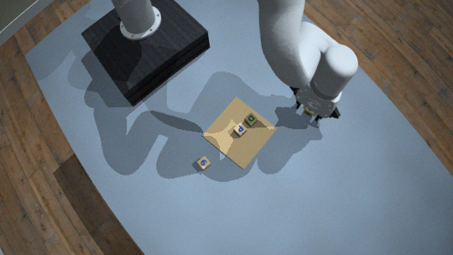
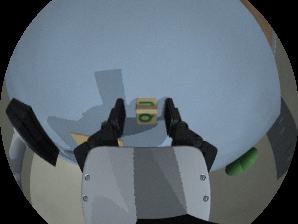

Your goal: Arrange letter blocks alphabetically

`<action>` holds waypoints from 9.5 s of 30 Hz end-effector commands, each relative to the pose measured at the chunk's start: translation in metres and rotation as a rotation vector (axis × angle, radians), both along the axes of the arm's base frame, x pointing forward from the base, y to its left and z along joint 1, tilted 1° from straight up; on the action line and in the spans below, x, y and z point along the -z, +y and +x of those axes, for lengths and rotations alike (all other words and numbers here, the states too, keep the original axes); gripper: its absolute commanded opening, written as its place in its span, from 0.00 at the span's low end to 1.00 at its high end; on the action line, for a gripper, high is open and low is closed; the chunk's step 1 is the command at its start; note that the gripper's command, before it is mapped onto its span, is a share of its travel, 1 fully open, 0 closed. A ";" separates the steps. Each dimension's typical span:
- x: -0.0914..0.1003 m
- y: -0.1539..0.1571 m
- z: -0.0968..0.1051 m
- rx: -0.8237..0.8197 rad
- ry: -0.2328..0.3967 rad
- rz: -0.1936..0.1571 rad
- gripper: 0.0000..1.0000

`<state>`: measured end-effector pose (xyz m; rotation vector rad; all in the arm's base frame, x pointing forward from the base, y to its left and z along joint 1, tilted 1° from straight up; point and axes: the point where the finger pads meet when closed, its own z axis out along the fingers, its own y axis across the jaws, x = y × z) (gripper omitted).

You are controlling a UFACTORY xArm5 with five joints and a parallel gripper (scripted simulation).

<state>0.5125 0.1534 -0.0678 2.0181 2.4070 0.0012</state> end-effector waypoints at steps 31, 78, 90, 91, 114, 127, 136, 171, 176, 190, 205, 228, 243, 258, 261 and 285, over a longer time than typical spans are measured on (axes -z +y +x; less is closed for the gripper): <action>-0.001 0.001 0.002 0.000 -0.004 0.001 0.63; -0.001 0.001 0.002 0.000 -0.004 0.001 0.21; -0.007 0.000 0.002 0.000 -0.004 0.001 0.21; -0.007 0.000 0.002 0.000 -0.004 0.001 0.21; -0.101 -0.001 0.002 0.000 -0.004 0.001 0.21; -0.101 -0.003 0.001 0.036 -0.004 0.001 0.21; -0.102 -0.023 -0.002 0.293 -0.004 0.002 0.21; -0.104 -0.096 -0.023 1.323 -0.002 0.003 0.21; -0.104 -0.102 -0.026 1.416 -0.002 0.003 0.21; -0.104 -0.133 -0.040 1.885 -0.001 0.004 0.21; -0.104 -0.160 -0.055 2.323 -0.001 0.004 0.21; -0.104 -0.196 -0.081 2.976 0.000 0.004 0.21; -0.103 -0.215 -0.097 3.350 0.000 0.004 0.21; -0.103 -0.216 -0.098 3.373 0.000 0.004 0.21; -0.103 -0.216 -0.098 3.373 0.000 0.004 0.21; -0.034 -0.216 -0.098 3.372 0.000 0.002 0.21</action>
